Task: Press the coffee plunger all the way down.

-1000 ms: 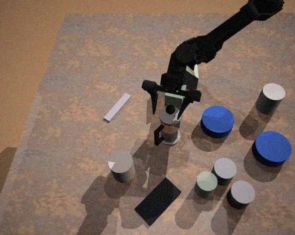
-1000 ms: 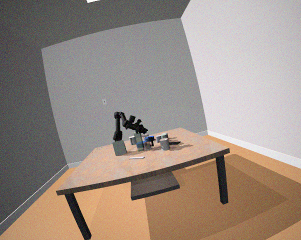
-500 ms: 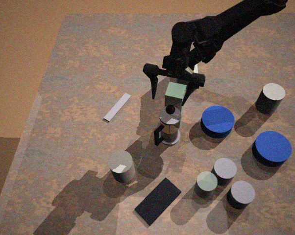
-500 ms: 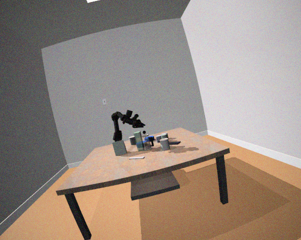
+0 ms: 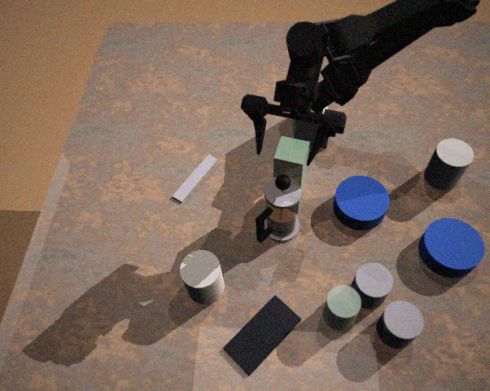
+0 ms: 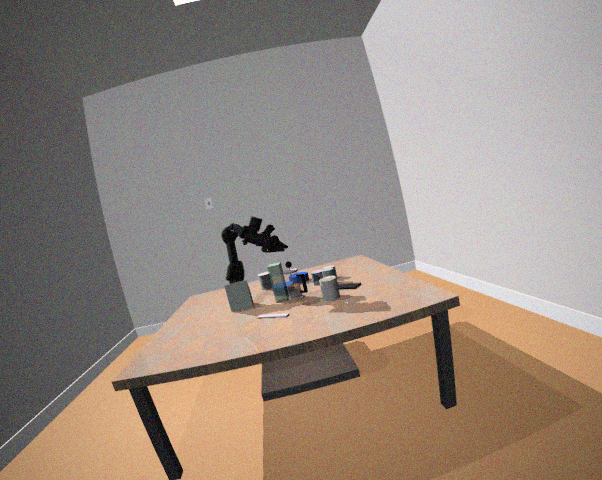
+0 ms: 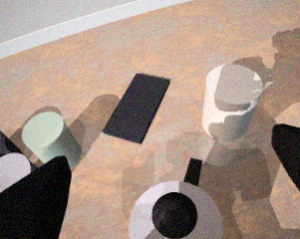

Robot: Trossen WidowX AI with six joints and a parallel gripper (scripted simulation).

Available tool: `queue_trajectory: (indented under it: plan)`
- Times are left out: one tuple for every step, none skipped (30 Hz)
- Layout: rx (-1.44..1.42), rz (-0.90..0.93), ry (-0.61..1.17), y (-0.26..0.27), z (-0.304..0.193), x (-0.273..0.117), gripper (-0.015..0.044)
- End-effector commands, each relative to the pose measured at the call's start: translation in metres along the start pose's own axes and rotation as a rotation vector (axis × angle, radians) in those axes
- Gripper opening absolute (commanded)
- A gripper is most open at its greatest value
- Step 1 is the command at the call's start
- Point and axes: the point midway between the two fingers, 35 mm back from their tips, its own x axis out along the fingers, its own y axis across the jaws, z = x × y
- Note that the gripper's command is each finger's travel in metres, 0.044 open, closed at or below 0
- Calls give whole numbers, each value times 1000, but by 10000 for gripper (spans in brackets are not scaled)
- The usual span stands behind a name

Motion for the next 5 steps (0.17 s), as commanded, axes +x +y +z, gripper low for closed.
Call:
queue_trajectory:
  plan:
    - [-4,4,-1,0,0,-1,440]
    - [-4,4,-1,0,0,-1,440]
    - [-4,4,-1,0,0,-1,440]
    - [-4,4,-1,0,0,-1,440]
    - [-4,4,-1,0,0,-1,440]
